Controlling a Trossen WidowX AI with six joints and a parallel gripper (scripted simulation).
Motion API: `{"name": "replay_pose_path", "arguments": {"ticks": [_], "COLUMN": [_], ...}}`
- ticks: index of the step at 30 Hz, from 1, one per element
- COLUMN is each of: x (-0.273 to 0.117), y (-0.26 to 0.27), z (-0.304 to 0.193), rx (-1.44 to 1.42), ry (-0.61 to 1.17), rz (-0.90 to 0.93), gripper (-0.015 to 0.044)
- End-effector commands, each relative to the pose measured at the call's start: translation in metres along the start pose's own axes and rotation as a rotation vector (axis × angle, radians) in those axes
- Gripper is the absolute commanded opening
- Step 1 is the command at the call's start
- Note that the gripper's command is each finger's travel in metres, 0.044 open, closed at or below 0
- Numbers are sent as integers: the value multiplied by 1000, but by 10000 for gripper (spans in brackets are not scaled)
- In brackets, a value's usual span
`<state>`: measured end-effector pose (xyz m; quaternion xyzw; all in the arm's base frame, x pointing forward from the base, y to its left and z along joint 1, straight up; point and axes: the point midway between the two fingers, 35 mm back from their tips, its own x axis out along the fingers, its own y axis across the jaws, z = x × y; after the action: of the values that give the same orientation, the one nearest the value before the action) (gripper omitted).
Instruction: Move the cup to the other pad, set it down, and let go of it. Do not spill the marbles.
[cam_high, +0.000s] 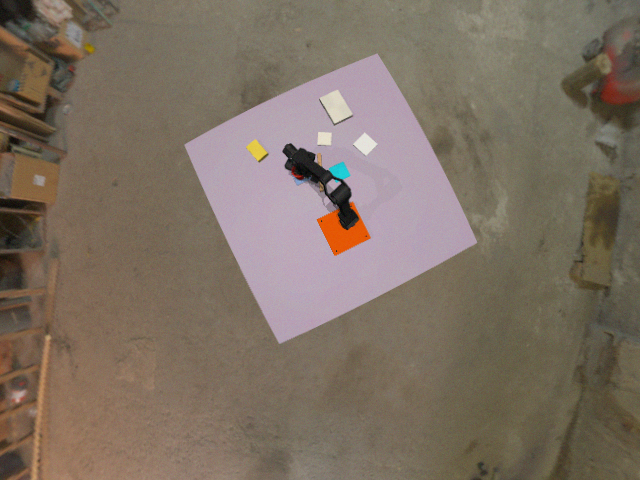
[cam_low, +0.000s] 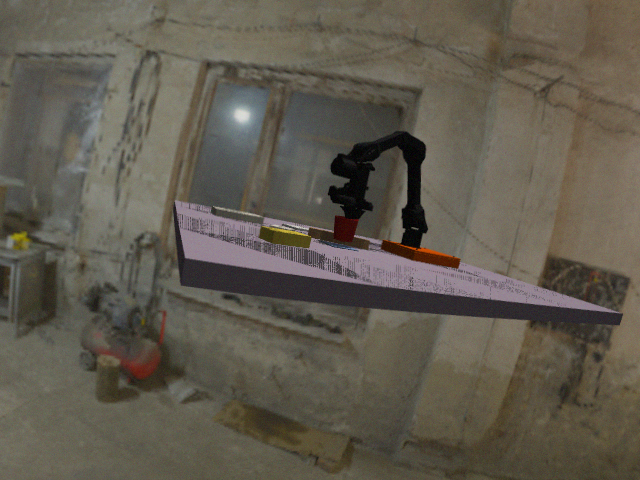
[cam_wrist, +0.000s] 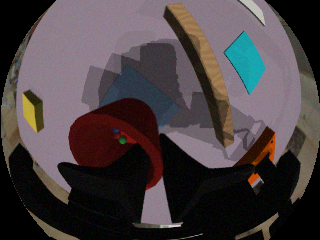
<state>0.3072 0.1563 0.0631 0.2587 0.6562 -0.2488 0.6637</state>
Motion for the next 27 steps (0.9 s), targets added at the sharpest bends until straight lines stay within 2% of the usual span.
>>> {"name": "replay_pose_path", "arguments": {"ticks": [1, 8, 27], "x": [-17, -37, -36], "y": [1, 0, 0], "z": [0, 0, 0], "rx": [1, 1, 0], "ry": [-5, -5, -4], "rz": [12, 12, 11], "gripper": [0, 0, 0]}}
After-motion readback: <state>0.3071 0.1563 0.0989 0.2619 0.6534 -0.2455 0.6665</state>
